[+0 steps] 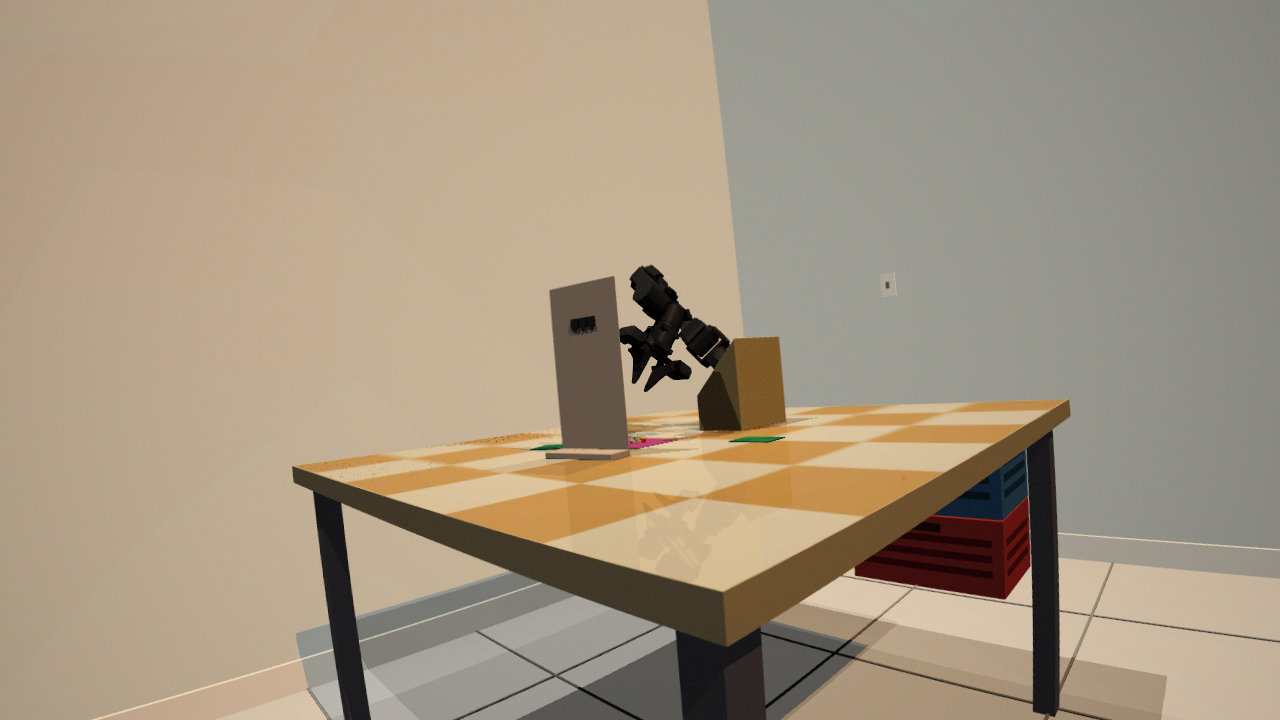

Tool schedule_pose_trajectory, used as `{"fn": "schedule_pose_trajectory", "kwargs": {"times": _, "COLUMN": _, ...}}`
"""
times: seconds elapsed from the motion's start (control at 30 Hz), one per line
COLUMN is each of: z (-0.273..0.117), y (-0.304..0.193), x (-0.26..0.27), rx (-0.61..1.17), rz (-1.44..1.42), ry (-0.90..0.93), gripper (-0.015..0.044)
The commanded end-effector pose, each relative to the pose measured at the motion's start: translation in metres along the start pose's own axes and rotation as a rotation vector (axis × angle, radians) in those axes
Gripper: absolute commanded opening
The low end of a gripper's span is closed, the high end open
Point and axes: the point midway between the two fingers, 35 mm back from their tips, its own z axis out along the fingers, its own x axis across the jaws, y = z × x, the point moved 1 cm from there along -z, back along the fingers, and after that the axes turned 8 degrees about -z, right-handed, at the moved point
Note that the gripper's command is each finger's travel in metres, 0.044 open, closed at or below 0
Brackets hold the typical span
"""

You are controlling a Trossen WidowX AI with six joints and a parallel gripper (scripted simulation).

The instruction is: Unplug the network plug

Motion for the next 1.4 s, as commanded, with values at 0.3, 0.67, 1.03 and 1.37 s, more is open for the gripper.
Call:
{"fn": "schedule_pose_trajectory", "kwargs": {"times": 0.3, "z": -0.018, "y": -0.003, "x": 0.018, "rx": 0.011, "rz": 0.004, "ry": -0.007, "gripper": 0.0156}}
{"fn": "schedule_pose_trajectory", "kwargs": {"times": 0.67, "z": -0.045, "y": -0.001, "x": 0.038, "rx": 0.013, "rz": 0.006, "ry": -0.009, "gripper": 0.0156}}
{"fn": "schedule_pose_trajectory", "kwargs": {"times": 1.03, "z": -0.076, "y": 0.006, "x": 0.054, "rx": 0.003, "rz": 0.006, "ry": -0.002, "gripper": 0.0156}}
{"fn": "schedule_pose_trajectory", "kwargs": {"times": 1.37, "z": -0.089, "y": 0.010, "x": 0.060, "rx": -0.003, "rz": 0.006, "ry": 0.004, "gripper": 0.0261}}
